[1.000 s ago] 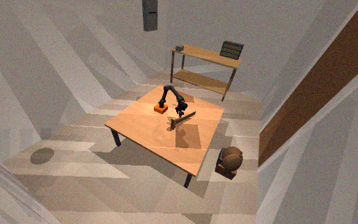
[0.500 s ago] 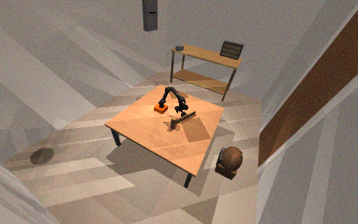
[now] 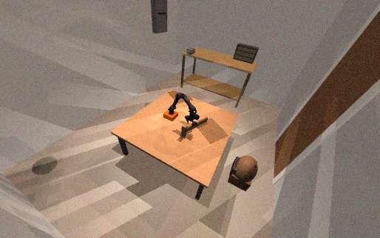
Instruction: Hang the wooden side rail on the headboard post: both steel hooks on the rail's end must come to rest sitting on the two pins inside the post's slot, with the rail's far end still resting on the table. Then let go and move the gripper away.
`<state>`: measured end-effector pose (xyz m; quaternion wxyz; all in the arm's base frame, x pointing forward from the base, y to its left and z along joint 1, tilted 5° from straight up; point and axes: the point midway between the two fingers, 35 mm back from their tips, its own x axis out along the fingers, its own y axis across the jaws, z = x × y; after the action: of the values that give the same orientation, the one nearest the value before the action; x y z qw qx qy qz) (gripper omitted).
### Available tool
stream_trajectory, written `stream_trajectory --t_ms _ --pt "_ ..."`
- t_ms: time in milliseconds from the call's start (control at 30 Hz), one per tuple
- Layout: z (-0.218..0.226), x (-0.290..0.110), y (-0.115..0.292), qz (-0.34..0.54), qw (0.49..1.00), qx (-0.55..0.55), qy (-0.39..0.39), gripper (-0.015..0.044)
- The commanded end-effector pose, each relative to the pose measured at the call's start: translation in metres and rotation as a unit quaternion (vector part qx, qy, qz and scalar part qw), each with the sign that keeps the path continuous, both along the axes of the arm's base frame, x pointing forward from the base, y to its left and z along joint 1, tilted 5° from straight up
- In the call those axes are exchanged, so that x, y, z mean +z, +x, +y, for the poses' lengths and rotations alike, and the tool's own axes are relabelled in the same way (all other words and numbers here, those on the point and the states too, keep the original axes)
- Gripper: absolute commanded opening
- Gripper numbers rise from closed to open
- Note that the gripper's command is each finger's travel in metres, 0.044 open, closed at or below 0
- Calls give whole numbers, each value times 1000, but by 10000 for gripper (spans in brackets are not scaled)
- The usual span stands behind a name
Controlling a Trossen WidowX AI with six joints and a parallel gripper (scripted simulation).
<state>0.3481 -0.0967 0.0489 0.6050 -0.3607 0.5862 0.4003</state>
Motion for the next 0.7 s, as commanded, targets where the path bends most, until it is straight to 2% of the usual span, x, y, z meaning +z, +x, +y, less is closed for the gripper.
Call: stream_trajectory --t_ms 0,667 --pt "1 -6 1 -1 1000 2 2 440" --pt "3 -38 1 -1 1000 2 2 440"
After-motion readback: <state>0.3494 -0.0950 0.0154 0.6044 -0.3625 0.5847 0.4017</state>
